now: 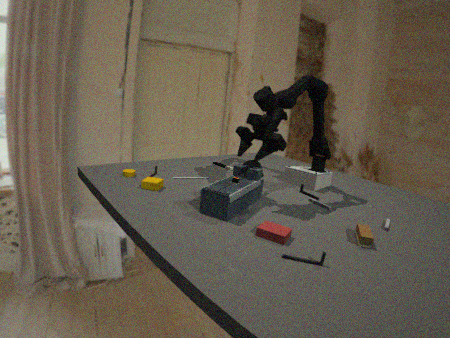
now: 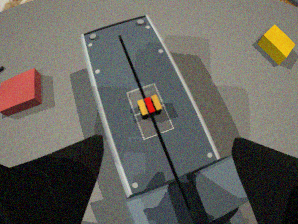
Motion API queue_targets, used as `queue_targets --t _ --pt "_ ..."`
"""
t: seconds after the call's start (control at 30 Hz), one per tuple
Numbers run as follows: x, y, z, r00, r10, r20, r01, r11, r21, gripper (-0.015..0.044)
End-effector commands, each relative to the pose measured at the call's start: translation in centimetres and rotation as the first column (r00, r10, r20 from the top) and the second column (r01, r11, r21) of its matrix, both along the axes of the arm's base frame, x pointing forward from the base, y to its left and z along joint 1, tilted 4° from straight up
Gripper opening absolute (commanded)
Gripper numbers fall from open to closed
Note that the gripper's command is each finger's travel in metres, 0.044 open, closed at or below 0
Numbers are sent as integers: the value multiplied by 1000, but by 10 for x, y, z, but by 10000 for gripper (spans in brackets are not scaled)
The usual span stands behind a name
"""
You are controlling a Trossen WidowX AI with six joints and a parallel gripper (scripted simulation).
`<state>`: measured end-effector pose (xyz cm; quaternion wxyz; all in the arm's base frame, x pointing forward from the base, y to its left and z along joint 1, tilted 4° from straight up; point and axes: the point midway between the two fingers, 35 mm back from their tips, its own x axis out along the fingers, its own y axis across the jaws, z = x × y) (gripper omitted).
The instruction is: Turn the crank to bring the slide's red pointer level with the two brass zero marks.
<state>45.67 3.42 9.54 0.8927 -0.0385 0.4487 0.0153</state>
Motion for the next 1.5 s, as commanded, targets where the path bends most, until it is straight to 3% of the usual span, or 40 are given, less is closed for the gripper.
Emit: queue_targets --t 0.0,0.03,0.6,1.17,1.47 --pt "0 0 0 1000 0 0 0 1000 -1 440" --pt "0 0 0 1000 0 0 0 1000 -1 440" --pt "0 0 0 1000 0 0 0 1000 -1 0" --pt "0 0 0 1000 0 0 0 1000 0 0" --pt "0 0 0 1000 0 0 0 1000 0 236"
